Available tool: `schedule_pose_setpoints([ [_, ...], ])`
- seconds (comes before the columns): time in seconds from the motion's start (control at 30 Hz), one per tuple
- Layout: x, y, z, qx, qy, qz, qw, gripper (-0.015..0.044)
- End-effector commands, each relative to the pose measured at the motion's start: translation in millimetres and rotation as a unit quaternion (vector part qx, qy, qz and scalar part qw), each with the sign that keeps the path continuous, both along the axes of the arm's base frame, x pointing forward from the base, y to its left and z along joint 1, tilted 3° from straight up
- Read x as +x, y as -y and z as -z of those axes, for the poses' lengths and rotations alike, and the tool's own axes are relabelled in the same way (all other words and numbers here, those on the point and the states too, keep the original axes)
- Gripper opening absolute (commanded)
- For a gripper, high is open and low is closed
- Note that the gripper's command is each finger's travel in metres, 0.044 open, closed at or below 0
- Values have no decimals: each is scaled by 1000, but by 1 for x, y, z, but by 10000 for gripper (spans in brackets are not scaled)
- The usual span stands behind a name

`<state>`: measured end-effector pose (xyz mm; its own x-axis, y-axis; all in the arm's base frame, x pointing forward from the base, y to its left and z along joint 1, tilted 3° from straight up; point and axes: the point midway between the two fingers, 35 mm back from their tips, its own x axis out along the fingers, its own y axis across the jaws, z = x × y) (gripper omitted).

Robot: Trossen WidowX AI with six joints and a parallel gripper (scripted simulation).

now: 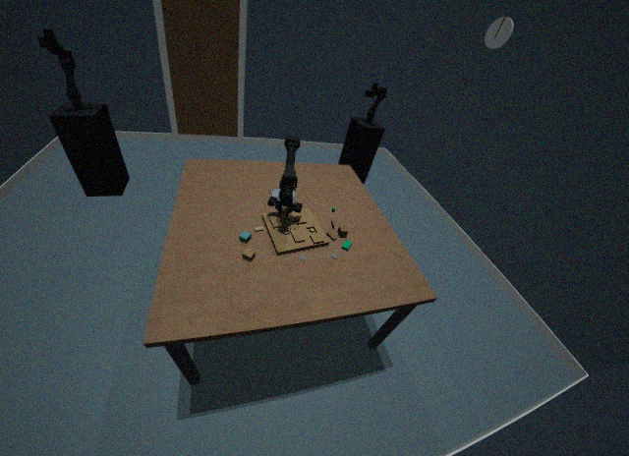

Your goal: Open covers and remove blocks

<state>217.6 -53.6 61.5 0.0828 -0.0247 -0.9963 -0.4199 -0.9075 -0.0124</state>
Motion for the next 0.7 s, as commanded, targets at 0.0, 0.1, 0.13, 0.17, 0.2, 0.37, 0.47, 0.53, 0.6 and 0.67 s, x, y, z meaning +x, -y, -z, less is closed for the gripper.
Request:
schedule_pose_setpoints([
  [0.0, 0, 0, 5, 1, -3, 0, 1000, 144],
  [0.1, 0, 0, 7, 1, -3, 0, 1000, 144],
  [0.13, 0, 0, 7, 1, -3, 0, 1000, 144],
  [0.17, 0, 0, 7, 1, -3, 0, 1000, 144],
  [0.2, 0, 0, 7, 1, -3, 0, 1000, 144],
  [0.37, 0, 0, 5, 0, -1, 0, 1000, 110],
  [0.47, 0, 0, 5, 0, -1, 0, 1000, 90],
  [0.53, 0, 0, 5, 0, -1, 0, 1000, 80],
  [0.6, 0, 0, 5, 0, -1, 0, 1000, 80],
  [0.67, 0, 0, 4, 0, -1, 0, 1000, 80],
])
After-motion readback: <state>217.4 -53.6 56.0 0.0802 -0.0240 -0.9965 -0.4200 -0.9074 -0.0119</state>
